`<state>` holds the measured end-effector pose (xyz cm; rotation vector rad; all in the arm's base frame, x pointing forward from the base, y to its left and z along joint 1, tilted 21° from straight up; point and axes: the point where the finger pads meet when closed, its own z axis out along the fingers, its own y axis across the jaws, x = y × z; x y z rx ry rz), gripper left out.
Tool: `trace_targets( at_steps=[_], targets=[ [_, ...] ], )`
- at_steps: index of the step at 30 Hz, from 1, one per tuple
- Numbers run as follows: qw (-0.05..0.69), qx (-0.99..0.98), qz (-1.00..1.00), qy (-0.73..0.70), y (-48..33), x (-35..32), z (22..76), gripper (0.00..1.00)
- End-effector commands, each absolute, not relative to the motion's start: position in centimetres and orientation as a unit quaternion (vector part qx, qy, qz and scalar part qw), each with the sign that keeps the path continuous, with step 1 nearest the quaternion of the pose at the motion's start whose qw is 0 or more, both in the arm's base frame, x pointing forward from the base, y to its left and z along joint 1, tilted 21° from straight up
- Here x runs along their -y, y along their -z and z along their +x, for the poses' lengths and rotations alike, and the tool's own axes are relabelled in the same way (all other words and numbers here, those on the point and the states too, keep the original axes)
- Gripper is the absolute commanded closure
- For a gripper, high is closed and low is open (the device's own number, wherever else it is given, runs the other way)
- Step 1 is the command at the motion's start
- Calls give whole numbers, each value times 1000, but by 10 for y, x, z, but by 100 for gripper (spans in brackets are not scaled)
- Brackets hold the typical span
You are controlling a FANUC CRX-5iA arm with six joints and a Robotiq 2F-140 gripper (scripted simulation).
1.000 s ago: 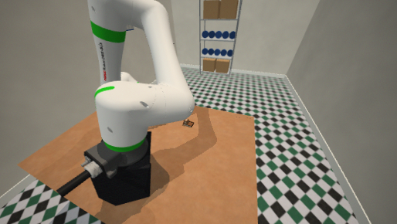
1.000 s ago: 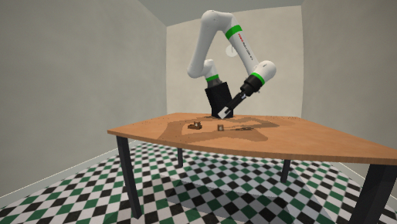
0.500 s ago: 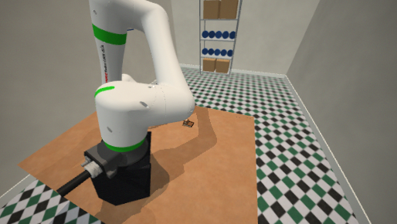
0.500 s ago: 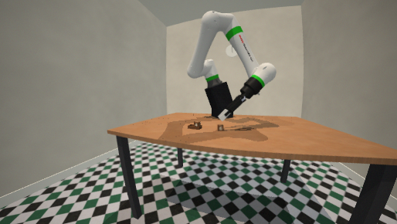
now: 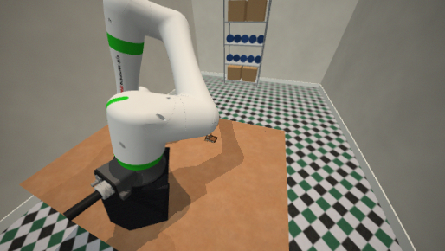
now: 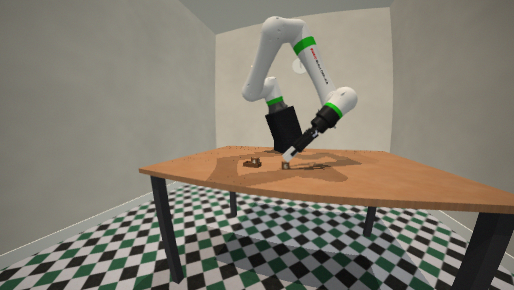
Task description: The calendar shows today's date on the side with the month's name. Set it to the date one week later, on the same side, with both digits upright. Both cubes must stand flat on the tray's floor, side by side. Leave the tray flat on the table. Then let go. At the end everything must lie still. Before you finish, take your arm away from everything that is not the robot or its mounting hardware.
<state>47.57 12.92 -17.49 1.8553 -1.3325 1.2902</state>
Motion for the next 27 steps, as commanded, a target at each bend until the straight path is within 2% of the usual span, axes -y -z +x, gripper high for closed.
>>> trace_targets(
  at_steps=[1, 27],
  targets=[
    [256, 491, 684, -475, 181, -128, 477, 71],
    [256, 491, 684, -475, 204, -121, 483, 71]
  ],
)
